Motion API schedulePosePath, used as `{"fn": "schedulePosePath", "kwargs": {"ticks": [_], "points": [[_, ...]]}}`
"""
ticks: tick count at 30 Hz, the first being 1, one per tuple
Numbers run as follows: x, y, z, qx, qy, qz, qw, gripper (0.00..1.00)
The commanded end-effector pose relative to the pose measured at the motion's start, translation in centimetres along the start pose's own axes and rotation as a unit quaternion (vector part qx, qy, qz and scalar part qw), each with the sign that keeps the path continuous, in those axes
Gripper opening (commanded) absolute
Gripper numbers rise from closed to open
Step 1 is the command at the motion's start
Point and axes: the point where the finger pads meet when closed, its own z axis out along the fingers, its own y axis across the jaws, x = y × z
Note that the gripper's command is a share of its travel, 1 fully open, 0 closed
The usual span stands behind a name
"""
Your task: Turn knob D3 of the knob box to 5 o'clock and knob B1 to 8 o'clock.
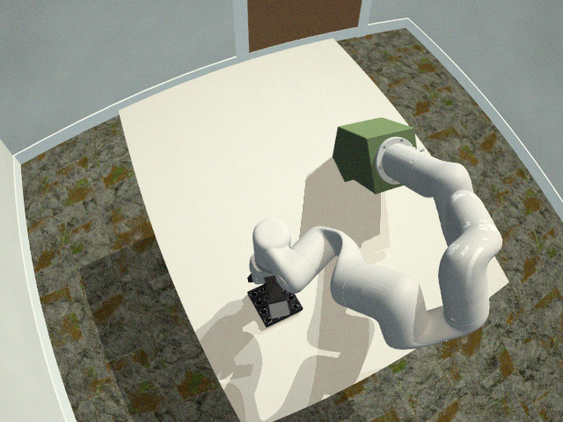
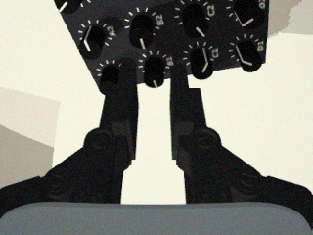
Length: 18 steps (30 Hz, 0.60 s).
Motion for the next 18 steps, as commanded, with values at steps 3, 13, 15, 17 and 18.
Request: {"fn": "schedulePosePath", "kwargs": {"ticks": [3,13,15,17,18], "points": [[0.02,0.1,-0.07,-0.001,0.0,0.0,1.0,0.19],[0.02,0.1,0.24,-0.001,0.0,0.0,1.0,0.19],[0.02,0.1,0.37,-0.001,0.0,0.0,1.0,0.19],[0.02,0.1,0.37,-0.001,0.0,0.0,1.0,0.19],[0.02,0.1,0.45,-0.001,0.0,0.0,1.0,0.19]]}}
